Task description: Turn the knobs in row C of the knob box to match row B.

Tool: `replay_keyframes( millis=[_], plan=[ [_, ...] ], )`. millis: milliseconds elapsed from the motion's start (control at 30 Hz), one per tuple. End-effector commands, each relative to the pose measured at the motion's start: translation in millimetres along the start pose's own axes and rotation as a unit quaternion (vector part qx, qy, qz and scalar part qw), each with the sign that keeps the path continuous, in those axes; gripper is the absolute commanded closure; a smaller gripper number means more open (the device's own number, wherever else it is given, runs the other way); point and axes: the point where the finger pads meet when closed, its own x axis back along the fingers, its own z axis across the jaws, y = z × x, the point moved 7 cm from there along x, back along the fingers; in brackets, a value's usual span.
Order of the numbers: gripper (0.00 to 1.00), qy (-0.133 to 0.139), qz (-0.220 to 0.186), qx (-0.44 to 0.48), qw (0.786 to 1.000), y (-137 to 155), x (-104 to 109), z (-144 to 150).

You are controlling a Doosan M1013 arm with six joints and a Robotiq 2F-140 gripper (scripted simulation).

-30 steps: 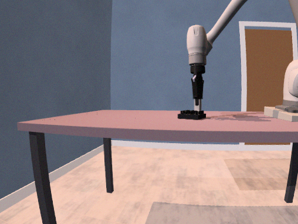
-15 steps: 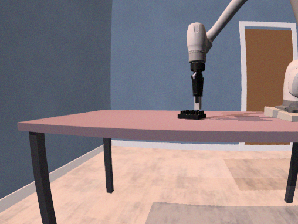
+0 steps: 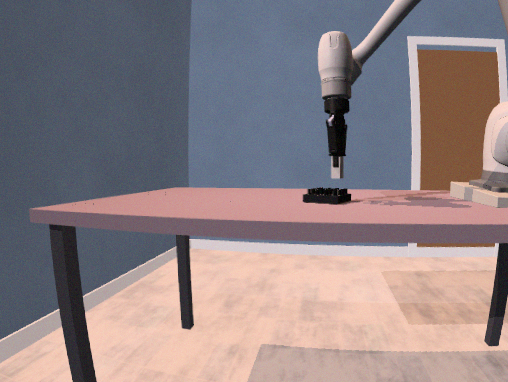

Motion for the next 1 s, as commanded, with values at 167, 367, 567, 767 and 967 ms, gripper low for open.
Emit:
replay_keyframes(
  millis=[167, 367, 567, 767, 967],
  plan=[
    [0.88, 0.0, 0.0, 0.0, 1.0, 0.0, 0.3, 0.0],
    [0.88, 0.0, 0.0, -0.002, 1.0, 0.0, 0.3, 0.0],
    [0.88, 0.0, 0.0, -0.088, 0.996, 0.0, 2.2, 0.0],
    [0.88, 0.0, 0.0, -0.195, 0.981, -0.1, 4.6, 0.0],
    [0.88, 0.0, 0.0, -0.297, 0.955, -0.1, 6.9, 0.0]
  ],
)
